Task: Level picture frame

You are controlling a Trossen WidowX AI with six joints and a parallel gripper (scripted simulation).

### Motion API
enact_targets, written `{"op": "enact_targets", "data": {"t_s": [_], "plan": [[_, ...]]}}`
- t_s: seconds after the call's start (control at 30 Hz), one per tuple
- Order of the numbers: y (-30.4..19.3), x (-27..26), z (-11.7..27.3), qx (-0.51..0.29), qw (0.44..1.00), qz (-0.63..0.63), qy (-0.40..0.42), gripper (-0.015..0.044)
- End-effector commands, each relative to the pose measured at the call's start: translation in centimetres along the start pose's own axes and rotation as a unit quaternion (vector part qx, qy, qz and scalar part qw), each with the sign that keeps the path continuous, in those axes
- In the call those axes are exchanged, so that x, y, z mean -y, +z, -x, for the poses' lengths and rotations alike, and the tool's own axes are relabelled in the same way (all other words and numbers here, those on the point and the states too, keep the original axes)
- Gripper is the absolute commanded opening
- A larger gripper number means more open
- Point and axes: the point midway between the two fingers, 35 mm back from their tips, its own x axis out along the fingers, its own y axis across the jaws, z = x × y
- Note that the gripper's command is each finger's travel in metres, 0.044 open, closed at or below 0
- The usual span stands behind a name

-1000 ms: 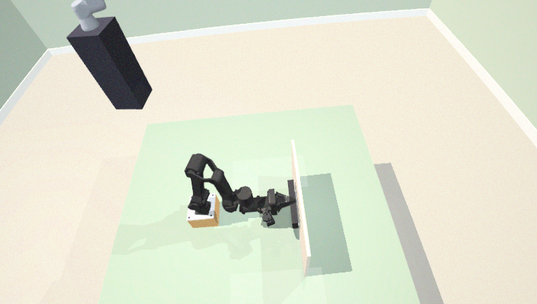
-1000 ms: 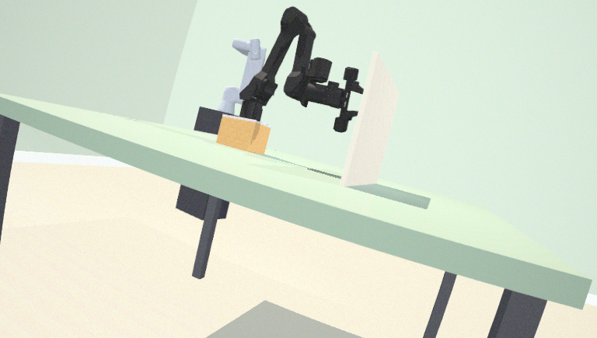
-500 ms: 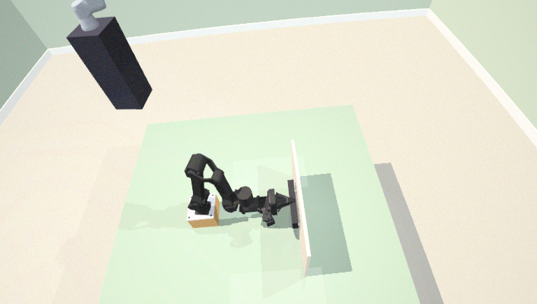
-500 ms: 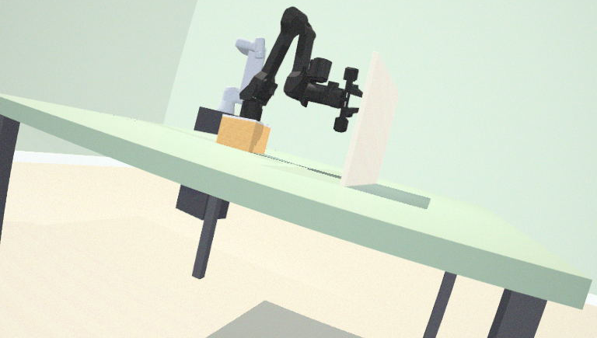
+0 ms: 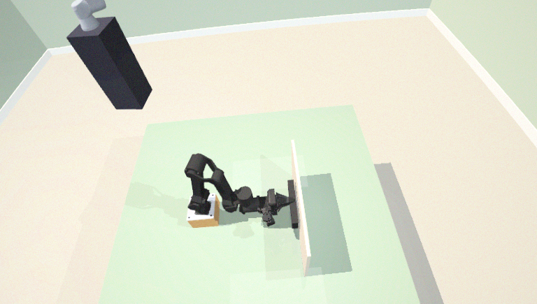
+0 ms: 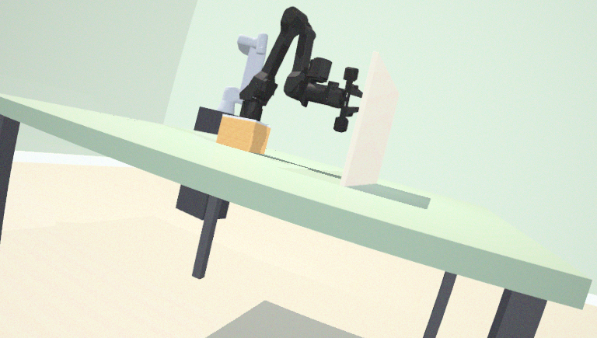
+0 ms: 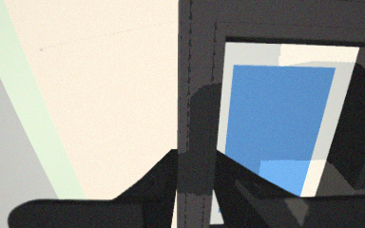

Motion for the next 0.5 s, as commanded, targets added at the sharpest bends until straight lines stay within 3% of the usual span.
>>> {"op": "enact_targets", "data": {"t_s": [0.0,0.47], "plan": [[0.04,-0.03,-0.01,0.002,1.000,-0.003,0.000,0.0000],[-0.01,-0.45,-0.01,0.002,1.000,-0.003,0.000,0.0000]]}}
